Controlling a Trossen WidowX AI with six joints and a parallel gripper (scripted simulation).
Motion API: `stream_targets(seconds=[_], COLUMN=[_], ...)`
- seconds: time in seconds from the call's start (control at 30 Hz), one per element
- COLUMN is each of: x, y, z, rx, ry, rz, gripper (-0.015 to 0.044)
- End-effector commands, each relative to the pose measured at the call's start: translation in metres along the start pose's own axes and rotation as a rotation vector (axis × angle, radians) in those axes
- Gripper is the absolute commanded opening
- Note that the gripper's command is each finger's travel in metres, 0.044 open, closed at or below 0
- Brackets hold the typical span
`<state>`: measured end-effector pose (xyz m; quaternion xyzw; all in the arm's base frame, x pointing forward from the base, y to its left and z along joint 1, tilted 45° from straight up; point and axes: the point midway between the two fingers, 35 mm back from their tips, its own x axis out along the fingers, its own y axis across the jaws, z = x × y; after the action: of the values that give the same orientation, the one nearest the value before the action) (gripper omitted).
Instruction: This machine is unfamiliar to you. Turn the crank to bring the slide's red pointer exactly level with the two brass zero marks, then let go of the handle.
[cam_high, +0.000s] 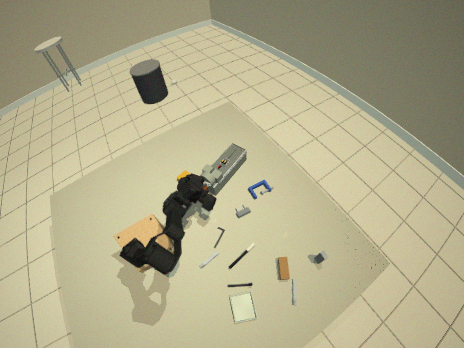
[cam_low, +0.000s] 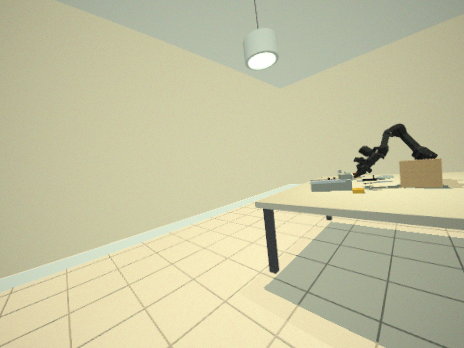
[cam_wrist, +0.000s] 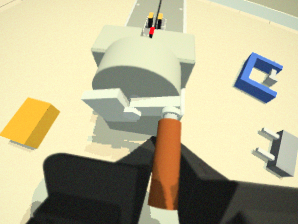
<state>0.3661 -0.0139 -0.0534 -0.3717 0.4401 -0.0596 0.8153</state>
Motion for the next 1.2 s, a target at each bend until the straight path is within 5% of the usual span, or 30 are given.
stream_targets(seconds=[0.0,1.17], x=[0.002,0.029], y=[-0.001,0.021], z=[-0.002,-0.029], rx=[-0.004,-0.005], ry=[0.0,0.0], rz=[-0.001,-0.001], gripper=[0.0,0.0])
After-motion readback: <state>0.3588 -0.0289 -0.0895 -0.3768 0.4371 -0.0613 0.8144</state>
